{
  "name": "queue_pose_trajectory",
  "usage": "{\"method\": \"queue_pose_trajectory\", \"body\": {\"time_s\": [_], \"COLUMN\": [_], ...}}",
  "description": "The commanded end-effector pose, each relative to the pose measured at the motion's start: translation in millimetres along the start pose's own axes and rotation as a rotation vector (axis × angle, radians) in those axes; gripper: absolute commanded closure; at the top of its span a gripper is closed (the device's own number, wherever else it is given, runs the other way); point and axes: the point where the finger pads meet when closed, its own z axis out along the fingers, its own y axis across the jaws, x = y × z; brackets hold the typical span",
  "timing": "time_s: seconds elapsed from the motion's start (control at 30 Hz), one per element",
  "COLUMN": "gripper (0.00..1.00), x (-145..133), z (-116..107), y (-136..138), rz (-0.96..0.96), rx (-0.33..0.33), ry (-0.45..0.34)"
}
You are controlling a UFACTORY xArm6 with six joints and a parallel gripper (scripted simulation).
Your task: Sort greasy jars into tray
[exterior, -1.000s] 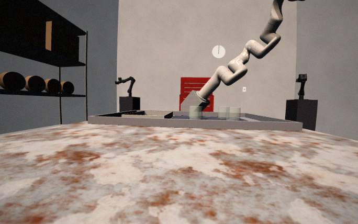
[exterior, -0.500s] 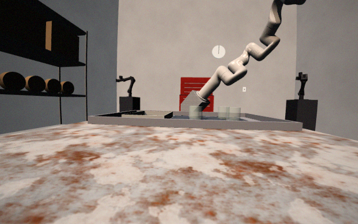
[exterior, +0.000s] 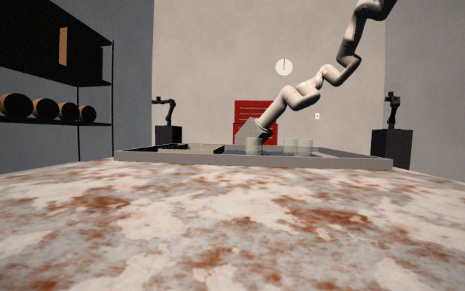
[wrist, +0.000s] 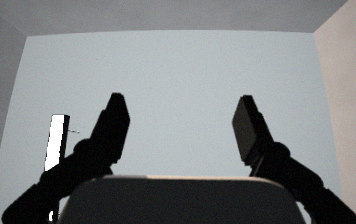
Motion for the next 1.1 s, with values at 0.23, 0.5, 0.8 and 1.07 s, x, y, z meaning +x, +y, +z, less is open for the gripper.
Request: {"method": "queue_pose_trajectory", "body": {"time_s": [0.23, 0.5, 0.8, 1.07], "gripper": [0.0, 0.0, 0.0, 0.0], "x": [55, 93, 127, 165], "z": [-46, -73, -97, -124], "y": [-36, -61, -83, -108], "rz": [-0.011, -0.026, -0.037, -0.045], "rx": [0.039, 0.06, 0.073, 0.087], "ry": [-0.098, -0.099, -0.036, 0.051]}}
